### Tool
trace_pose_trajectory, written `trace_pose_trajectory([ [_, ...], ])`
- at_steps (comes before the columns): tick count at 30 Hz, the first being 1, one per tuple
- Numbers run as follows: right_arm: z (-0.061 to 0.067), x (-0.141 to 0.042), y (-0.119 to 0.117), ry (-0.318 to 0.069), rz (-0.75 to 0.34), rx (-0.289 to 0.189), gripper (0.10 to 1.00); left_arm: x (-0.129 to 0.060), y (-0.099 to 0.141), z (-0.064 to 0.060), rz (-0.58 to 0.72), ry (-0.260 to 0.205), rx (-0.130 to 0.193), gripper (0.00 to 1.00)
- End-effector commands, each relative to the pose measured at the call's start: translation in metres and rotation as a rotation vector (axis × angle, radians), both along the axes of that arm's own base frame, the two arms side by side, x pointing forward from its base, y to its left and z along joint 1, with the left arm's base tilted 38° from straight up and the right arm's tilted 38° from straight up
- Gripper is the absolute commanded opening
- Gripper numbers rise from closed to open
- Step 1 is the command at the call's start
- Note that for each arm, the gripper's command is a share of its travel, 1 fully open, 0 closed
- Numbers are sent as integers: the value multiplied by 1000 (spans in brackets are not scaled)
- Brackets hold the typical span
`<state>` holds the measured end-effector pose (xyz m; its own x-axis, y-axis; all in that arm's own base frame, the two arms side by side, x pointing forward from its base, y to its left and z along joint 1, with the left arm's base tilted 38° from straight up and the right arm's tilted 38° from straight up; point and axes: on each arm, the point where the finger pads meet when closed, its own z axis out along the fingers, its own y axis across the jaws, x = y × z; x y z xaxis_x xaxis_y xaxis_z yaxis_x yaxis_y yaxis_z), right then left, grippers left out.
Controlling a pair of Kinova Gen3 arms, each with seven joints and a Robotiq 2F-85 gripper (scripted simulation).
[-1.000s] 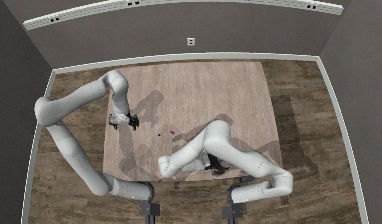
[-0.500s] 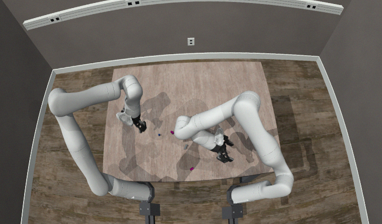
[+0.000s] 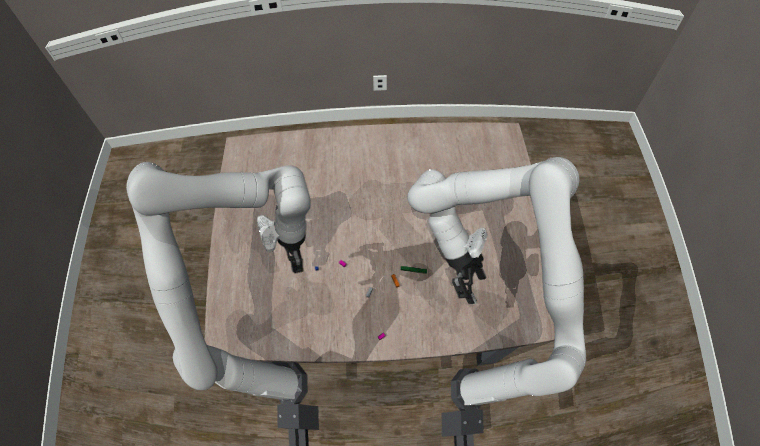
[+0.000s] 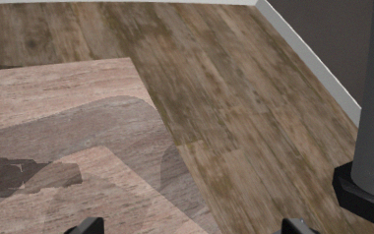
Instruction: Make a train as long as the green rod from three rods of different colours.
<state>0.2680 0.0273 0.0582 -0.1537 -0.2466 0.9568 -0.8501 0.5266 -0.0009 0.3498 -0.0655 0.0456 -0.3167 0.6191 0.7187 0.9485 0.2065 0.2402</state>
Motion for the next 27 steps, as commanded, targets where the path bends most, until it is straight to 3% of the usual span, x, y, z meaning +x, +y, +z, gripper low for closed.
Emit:
trace_pose_trajectory([
  [1, 7, 9, -10, -53, -83, 44, 1000, 4, -3, -24, -140, 137, -21, 1000],
  [2, 8, 11, -13, -67, -104, 53, 1000, 4, -5, -31, -176, 171, -26, 1000],
  [4, 8, 11, -13, -67, -104, 53, 1000, 4, -5, -31, -176, 171, -26, 1000],
  [6, 15, 18, -24, -116, -177, 84, 1000, 4, -7, -43, -247, 238, -36, 1000],
  [13, 29, 31, -48, -221, -323, 138, 1000, 0, -16, -84, -468, 445, -76, 1000],
  [19, 43, 42, -72, -325, -454, 178, 1000, 0, -16, -84, -468, 445, -76, 1000],
  [21, 43, 42, -72, -325, -454, 178, 1000, 0, -16, -84, -468, 445, -76, 1000],
  [22, 48, 46, -82, -364, -502, 191, 1000, 0, -16, -84, -468, 445, -76, 1000],
  [27, 61, 52, -104, -451, -602, 213, 1000, 0, -16, -84, -468, 445, -76, 1000],
])
